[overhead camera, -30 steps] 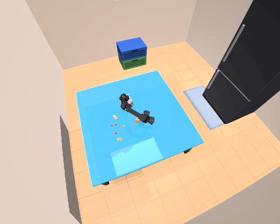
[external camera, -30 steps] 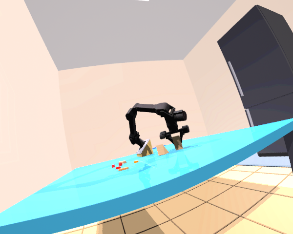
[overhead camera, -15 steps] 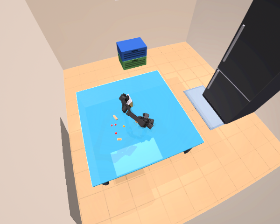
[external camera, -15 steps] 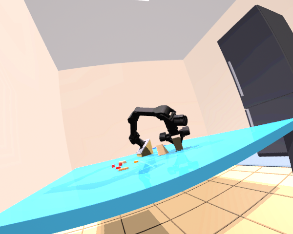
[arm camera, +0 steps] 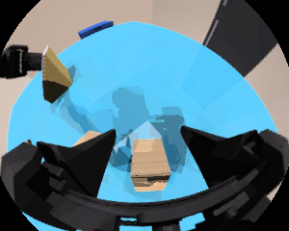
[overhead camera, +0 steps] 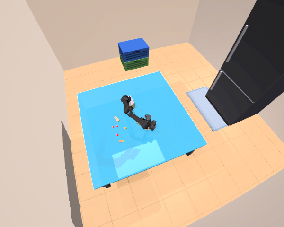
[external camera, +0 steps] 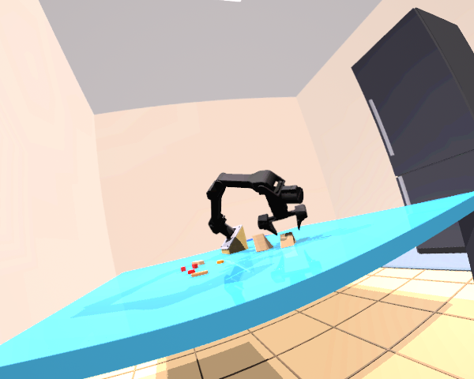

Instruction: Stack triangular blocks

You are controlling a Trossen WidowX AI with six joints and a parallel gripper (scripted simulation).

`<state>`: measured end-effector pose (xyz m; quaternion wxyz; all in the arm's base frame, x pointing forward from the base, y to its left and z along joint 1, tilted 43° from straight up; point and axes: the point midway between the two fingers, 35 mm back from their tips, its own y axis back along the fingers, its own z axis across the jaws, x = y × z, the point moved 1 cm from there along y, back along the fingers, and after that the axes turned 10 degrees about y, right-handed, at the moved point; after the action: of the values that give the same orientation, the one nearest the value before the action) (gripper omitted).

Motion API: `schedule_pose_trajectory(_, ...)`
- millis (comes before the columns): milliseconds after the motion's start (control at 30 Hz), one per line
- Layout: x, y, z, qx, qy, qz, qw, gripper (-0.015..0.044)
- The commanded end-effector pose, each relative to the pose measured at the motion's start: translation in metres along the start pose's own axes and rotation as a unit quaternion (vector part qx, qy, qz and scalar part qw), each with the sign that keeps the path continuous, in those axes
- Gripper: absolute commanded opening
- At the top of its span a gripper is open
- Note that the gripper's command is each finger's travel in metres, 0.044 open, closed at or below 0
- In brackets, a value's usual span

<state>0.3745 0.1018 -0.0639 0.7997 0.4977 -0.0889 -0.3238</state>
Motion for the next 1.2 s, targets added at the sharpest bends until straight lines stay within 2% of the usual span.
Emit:
schedule_pose_trajectory(0,0.000,0.002,0.001,0.000,-0.003,0.002,1.000,0.0440)
schedule_pose_trajectory(133,-0.002,0.004,0.000,0.002,-0.002,0.003,1.000,0.0440)
schedule_pose_trajectory(367,-0.063,0.076,-0.006,0.042,0.003,0.026,0.999,0.0440)
schedule_pose_trajectory(533,-0.065,0.075,-0.008,0.041,0.008,0.028,0.999,0.0440)
schedule_pose_trajectory(633,-0.066,0.067,-0.011,0.023,0.008,0.061,0.998,0.0440)
schedule_pose_trajectory(733,-0.063,0.043,-0.015,-0.028,-0.007,0.150,0.988,0.0440)
schedule_pose_trajectory(867,-0.061,0.011,-0.017,-0.091,-0.027,0.325,0.941,0.0440)
schedule_pose_trajectory(1067,-0.075,-0.016,-0.019,-0.114,-0.010,0.594,0.797,0.0440)
schedule_pose_trajectory(1167,-0.083,-0.018,-0.018,-0.104,0.000,0.653,0.750,0.0440)
